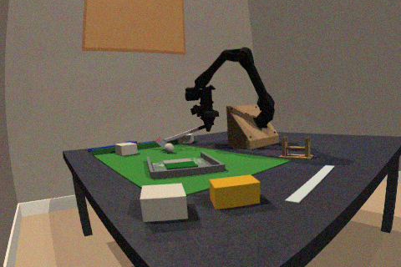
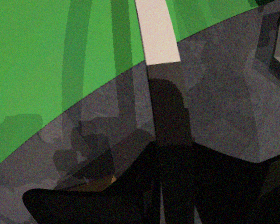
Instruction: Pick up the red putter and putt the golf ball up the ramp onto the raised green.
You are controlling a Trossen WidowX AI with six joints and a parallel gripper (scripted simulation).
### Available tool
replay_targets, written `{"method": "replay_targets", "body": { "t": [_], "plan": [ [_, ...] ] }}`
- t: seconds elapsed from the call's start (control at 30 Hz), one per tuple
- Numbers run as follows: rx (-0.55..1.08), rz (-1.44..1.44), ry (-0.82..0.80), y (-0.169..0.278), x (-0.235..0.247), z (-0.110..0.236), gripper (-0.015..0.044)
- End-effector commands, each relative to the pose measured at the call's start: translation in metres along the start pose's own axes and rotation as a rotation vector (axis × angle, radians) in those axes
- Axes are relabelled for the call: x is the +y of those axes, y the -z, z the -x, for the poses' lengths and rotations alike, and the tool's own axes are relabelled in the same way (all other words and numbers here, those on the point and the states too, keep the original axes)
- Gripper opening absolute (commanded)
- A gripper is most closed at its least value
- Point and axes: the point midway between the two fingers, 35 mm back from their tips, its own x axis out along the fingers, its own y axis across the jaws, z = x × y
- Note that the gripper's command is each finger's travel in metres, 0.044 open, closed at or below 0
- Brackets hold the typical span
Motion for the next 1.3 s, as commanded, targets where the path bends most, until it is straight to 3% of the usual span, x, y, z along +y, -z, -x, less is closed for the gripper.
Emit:
{"method": "replay_targets", "body": {
  "t": [0.0,0.37,0.6,0.97,1.27],
  "plan": [
    [0.0,-0.001,0.0,0.0,0.002,0.0,0.0],
    [-0.001,0.007,-0.006,-0.001,0.134,0.0,0.0],
    [-0.001,0.007,-0.006,-0.001,0.136,0.005,0.0],
    [-0.001,0.006,-0.004,-0.001,0.135,0.059,0.0],
    [-0.001,-0.001,-0.007,-0.001,0.135,0.051,0.0]
  ]
}}
